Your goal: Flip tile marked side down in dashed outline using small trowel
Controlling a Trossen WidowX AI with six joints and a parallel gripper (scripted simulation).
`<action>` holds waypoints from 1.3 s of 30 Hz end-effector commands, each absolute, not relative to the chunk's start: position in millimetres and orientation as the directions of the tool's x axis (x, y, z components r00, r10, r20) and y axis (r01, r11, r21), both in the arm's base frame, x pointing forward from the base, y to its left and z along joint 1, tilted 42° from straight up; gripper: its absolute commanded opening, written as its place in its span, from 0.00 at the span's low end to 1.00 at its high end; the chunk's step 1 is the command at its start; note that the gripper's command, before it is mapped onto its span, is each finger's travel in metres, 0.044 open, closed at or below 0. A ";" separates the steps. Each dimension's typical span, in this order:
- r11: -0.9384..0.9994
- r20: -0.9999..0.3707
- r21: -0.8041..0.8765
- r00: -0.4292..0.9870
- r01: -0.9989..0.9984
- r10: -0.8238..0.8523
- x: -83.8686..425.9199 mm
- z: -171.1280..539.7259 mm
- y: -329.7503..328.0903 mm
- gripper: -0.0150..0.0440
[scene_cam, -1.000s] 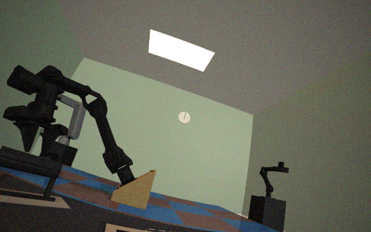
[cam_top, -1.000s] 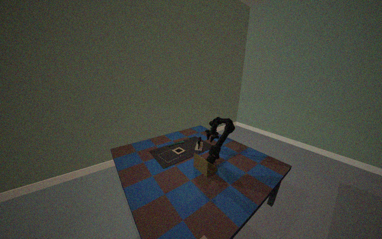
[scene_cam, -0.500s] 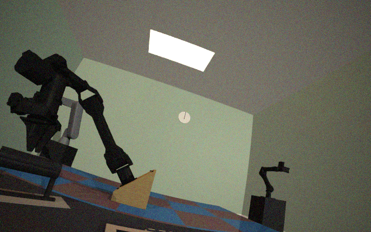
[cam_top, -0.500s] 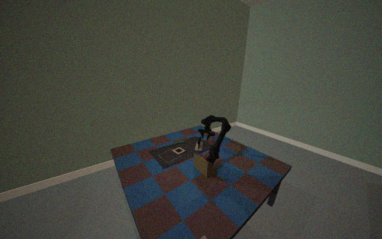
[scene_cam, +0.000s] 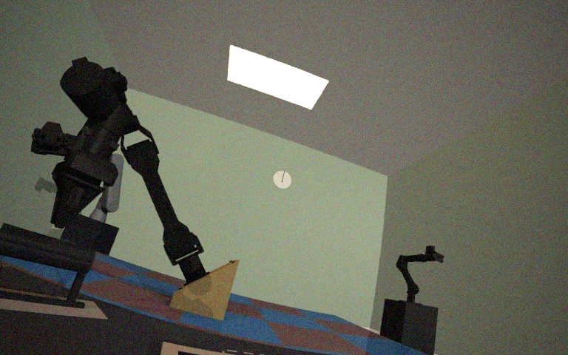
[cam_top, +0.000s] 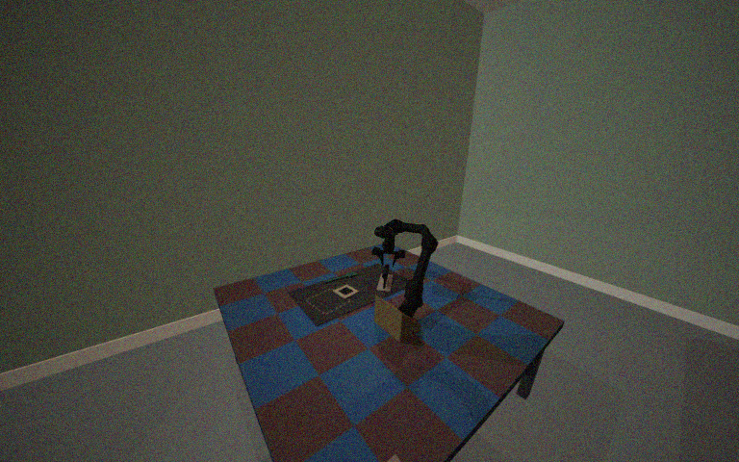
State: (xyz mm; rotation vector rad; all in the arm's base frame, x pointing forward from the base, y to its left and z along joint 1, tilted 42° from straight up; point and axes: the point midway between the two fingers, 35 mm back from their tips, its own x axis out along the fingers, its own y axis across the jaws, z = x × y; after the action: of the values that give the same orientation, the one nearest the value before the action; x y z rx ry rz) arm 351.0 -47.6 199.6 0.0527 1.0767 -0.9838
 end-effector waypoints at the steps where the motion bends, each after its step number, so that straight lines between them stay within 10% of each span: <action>1: 0.602 -0.740 -0.432 0.117 0.672 -0.662 355.0 200.5 -46.1 0.71; 31: 0.601 -0.739 -0.432 0.117 0.672 -0.663 361.8 169.5 -74.6 0.71; 39: 0.601 -0.739 -0.432 0.117 0.672 -0.663 361.8 169.5 -74.6 0.56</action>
State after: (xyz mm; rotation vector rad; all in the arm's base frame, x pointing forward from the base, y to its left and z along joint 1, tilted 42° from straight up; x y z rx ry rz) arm 363.2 -73.6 171.5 0.0187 1.0698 -0.9766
